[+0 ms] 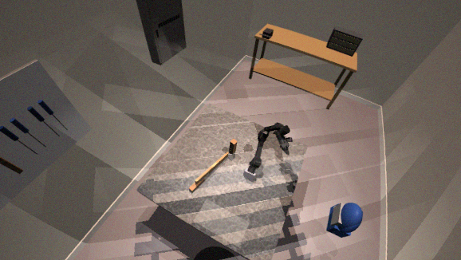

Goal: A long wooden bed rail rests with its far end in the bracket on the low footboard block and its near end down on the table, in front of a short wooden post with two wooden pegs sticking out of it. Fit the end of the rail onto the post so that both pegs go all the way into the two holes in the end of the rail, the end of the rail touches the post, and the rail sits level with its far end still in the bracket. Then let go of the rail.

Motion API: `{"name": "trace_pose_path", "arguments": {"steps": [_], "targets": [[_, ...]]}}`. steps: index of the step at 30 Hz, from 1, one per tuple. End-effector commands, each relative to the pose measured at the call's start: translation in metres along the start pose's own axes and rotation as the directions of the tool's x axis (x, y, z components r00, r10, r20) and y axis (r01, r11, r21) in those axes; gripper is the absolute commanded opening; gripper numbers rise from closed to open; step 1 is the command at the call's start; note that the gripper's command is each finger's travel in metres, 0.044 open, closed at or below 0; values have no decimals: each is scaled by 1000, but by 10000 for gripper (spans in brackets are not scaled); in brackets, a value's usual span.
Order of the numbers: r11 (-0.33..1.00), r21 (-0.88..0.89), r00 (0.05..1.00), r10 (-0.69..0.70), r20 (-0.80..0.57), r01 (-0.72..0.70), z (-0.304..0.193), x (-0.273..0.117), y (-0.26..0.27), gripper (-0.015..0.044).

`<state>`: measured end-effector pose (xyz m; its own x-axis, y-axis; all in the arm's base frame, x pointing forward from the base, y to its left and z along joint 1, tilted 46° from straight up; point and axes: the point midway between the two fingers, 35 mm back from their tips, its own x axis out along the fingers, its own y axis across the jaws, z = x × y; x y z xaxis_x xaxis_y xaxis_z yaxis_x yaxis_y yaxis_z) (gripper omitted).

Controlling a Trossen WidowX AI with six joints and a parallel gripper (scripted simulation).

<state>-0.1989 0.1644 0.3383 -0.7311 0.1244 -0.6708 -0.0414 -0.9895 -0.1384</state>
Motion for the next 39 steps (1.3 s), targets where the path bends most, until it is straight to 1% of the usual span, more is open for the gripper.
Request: {"name": "trace_pose_path", "arguments": {"steps": [1,6,10,15,20,24,30,34,39], "targets": [[984,129,982,-105,-154,126,-47,5,-48,440],[906,295,916,-191,-353,302,-117,-8,-98,440],[809,395,837,-202,-508,435,-179,-28,-123,440],[670,469,718,-139,-682,576,-262,-61,-131,440],[508,518,606,-11,-795,688,-340,-98,-114,440],[340,556,554,112,-825,758,-393,-124,-85,440],[191,535,458,333,-824,823,-458,-161,-25,440],[94,518,410,500,-763,850,-494,-183,32,440],[-14,506,377,684,-624,863,-522,-200,111,440]]}}
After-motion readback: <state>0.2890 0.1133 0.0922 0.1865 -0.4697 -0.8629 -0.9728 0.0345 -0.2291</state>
